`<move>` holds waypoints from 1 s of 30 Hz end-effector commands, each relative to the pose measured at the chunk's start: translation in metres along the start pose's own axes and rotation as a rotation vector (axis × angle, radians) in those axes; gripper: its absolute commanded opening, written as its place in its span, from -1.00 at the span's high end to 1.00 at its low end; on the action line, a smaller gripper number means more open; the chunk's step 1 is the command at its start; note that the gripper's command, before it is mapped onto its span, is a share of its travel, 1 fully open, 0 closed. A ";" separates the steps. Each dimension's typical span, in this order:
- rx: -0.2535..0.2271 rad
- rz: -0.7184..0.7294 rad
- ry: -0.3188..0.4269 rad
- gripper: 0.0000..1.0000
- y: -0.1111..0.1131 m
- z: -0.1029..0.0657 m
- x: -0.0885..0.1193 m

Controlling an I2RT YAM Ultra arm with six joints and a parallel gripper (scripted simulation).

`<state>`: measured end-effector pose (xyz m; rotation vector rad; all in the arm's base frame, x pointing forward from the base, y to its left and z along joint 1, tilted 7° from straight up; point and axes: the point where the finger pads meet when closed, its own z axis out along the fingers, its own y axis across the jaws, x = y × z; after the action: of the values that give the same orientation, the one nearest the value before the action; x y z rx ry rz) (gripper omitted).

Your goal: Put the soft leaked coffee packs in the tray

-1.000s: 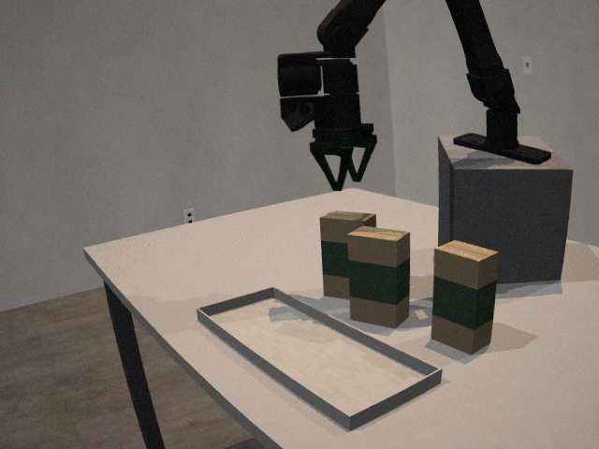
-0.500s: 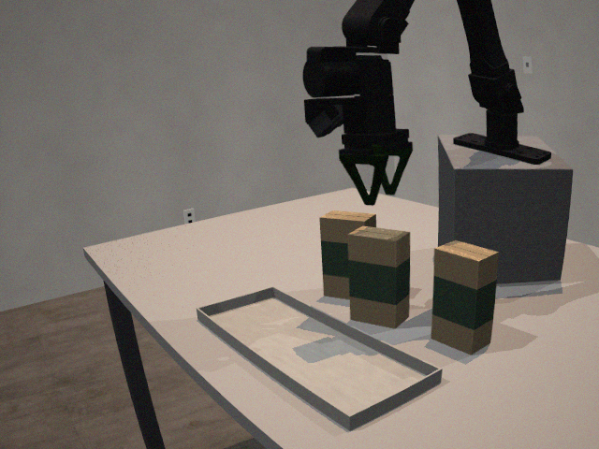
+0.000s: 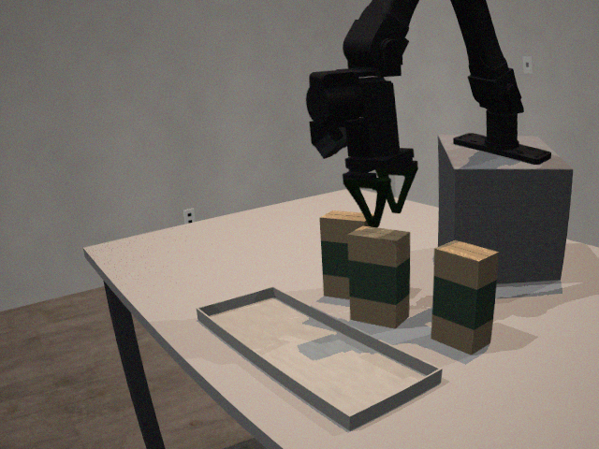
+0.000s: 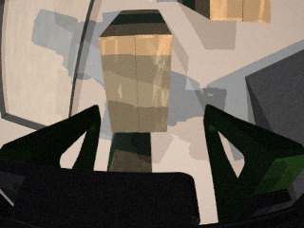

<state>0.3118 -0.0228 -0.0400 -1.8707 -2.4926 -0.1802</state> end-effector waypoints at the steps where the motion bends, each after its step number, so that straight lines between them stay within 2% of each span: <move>1: -0.025 0.009 -0.026 -0.51 0.007 0.009 -0.006; 2: -0.025 0.009 -0.026 -0.51 0.007 0.009 -0.006; 3: -0.083 0.002 -0.051 -0.51 0.026 -0.006 -0.013; 4: -0.087 0.001 -0.053 -0.51 0.026 -0.006 -0.012; 8: -0.057 0.003 -0.039 -0.51 0.019 0.003 -0.010; 14: -0.048 0.003 -0.035 -0.51 0.017 0.003 -0.009; 30: -0.048 0.003 -0.035 -0.51 0.017 0.003 -0.009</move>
<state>0.3231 -0.0246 -0.0453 -1.8969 -2.5142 -0.2115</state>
